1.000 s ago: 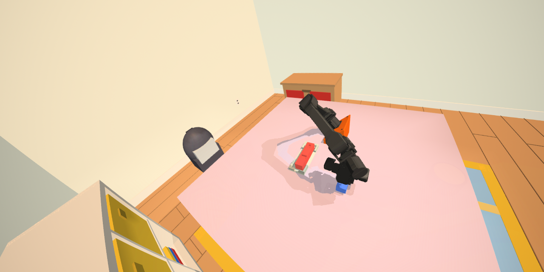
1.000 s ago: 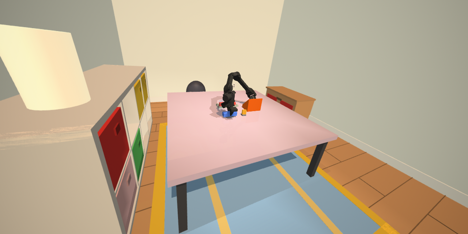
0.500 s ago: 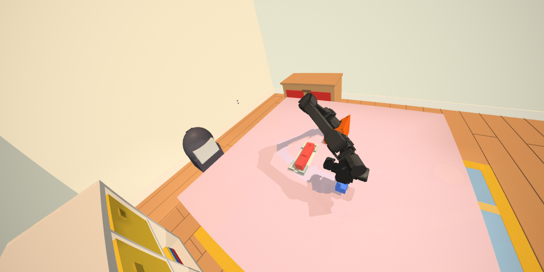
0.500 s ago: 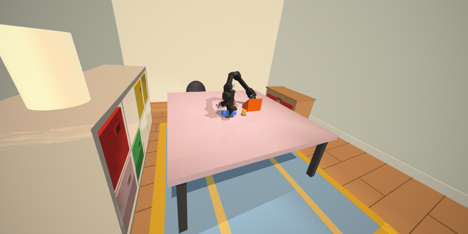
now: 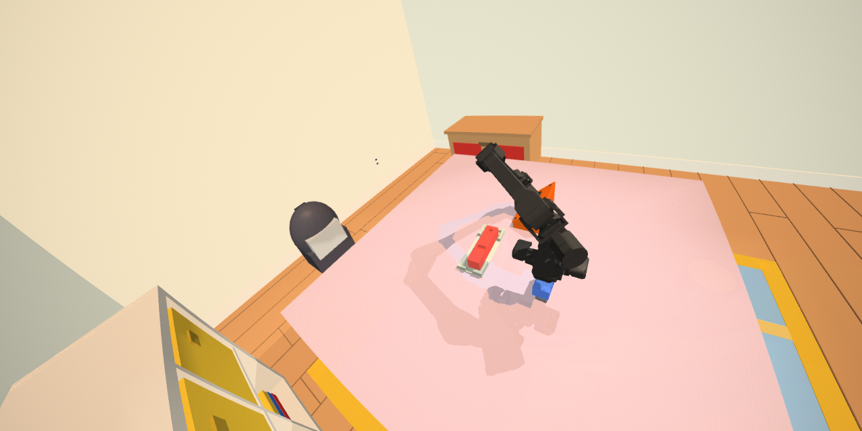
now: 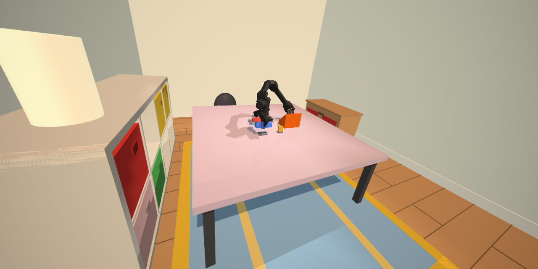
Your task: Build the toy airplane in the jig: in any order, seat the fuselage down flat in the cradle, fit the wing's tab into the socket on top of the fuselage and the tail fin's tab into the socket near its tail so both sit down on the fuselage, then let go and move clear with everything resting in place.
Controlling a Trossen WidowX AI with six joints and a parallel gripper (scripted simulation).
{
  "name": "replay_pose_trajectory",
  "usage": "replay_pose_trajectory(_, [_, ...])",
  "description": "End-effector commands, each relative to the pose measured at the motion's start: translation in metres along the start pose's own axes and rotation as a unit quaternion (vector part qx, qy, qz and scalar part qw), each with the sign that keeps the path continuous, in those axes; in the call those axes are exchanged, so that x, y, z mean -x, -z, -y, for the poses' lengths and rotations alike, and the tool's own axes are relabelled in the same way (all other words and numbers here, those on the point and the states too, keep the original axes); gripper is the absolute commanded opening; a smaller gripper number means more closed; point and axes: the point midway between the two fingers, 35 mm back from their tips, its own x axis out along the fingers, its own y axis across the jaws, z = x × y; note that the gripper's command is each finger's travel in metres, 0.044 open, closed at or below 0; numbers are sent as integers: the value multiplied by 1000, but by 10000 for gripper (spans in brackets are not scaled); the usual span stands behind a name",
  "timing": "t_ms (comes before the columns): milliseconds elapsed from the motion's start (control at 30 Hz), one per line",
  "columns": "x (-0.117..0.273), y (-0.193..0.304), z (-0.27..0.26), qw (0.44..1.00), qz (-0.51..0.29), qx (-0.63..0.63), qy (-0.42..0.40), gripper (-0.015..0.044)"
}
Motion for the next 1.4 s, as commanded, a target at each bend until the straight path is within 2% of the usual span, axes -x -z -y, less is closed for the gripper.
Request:
replay_pose_trajectory(0, [15, -1, -3, 1000, 1, 0, -2, 0])
replay_pose_trajectory(633, [72, 10, 0, 1000, -17, 11, 11, 0])
replay_pose_trajectory(1367, [66, 1, 62, 989, -15, -147, 4, 0])
